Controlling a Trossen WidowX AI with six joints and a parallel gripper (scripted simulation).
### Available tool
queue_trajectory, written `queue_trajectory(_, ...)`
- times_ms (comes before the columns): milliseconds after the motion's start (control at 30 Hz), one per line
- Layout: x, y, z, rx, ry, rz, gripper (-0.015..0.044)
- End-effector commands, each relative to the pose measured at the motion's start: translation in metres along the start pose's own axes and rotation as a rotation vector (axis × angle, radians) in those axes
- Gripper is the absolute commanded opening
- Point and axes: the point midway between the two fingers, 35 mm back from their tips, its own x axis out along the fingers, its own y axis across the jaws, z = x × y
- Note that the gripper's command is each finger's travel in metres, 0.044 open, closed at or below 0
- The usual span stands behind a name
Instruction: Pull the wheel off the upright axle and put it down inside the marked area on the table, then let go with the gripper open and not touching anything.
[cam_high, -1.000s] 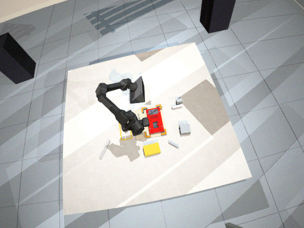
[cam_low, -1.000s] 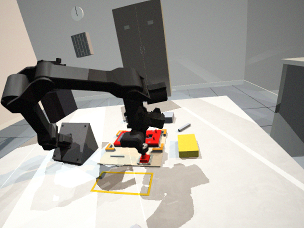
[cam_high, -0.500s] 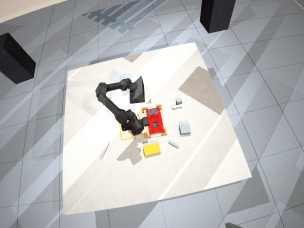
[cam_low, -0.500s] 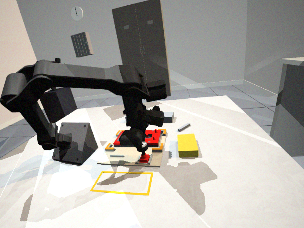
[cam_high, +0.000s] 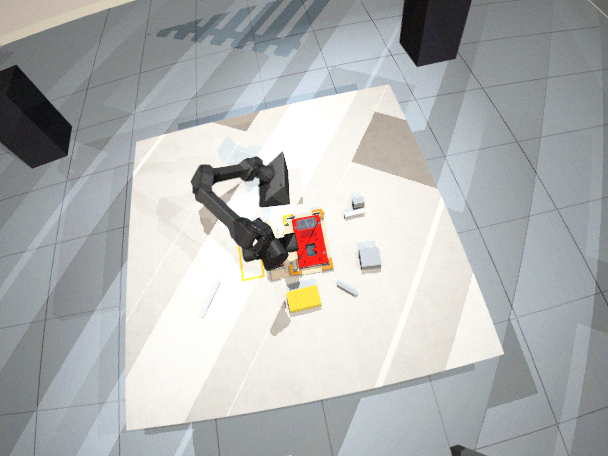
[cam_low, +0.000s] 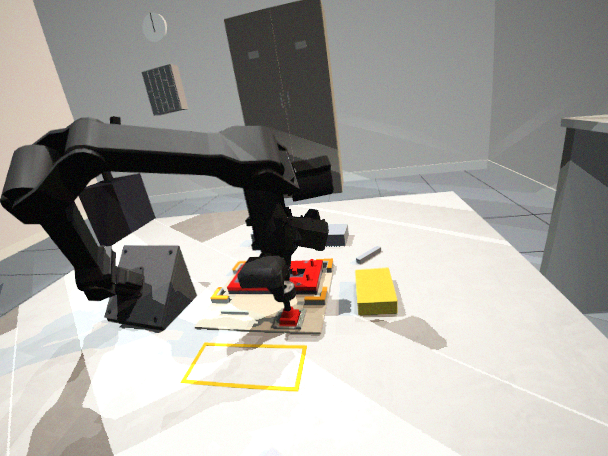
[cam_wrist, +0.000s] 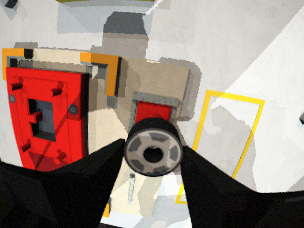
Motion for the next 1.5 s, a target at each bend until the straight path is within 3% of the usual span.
queue_trajectory(0,-0.003,0.000,0.001,0.005,-0.003,0.005,0.0000)
queue_trajectory(300,-0.010,0.000,0.001,0.004,-0.004,0.005,0.0000)
queue_trajectory(533,-0.039,-0.001,-0.002,0.004,-0.004,0.006,0.0000)
queue_trajectory(667,-0.030,-0.004,-0.003,-0.002,0.000,0.000,0.0000)
queue_trajectory(1467,-0.039,-0.098,-0.056,0.001,-0.001,0.001,0.0000)
